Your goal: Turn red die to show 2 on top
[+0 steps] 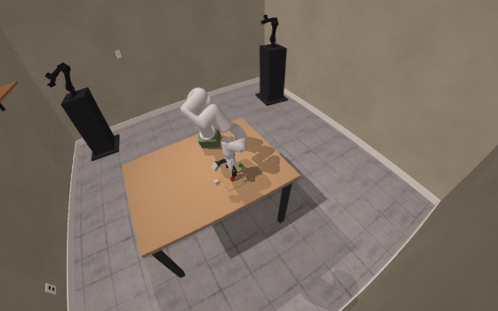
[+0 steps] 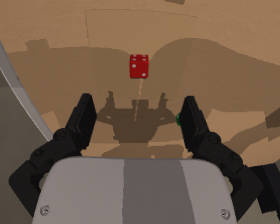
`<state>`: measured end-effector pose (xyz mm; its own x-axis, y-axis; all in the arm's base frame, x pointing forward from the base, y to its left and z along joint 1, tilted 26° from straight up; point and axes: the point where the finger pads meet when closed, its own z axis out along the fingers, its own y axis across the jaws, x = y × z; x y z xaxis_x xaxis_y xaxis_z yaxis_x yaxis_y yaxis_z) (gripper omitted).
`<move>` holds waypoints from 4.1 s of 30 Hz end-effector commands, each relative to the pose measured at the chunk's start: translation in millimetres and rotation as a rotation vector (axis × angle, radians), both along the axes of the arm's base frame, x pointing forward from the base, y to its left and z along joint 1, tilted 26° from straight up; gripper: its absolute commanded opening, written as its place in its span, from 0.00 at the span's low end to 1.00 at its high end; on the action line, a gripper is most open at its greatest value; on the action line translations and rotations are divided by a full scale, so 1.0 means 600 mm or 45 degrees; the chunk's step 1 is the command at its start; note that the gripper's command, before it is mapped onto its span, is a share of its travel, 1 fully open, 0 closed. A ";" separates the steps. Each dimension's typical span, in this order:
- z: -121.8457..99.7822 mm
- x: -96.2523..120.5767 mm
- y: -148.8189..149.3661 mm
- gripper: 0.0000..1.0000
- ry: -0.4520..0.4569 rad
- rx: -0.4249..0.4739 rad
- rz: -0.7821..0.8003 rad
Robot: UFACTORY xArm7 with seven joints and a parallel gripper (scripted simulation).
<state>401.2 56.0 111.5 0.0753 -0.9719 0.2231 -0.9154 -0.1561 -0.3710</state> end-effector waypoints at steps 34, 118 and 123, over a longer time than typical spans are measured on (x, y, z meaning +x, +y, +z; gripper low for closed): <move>0.132 -0.057 0.027 1.00 -0.003 0.001 0.002; 0.139 -0.060 0.028 1.00 -0.003 0.001 0.002; 0.139 -0.060 0.028 1.00 -0.003 0.001 0.002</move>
<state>365.0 72.1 193.6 0.0755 -0.9718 0.2232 -0.9155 -0.1563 -0.3708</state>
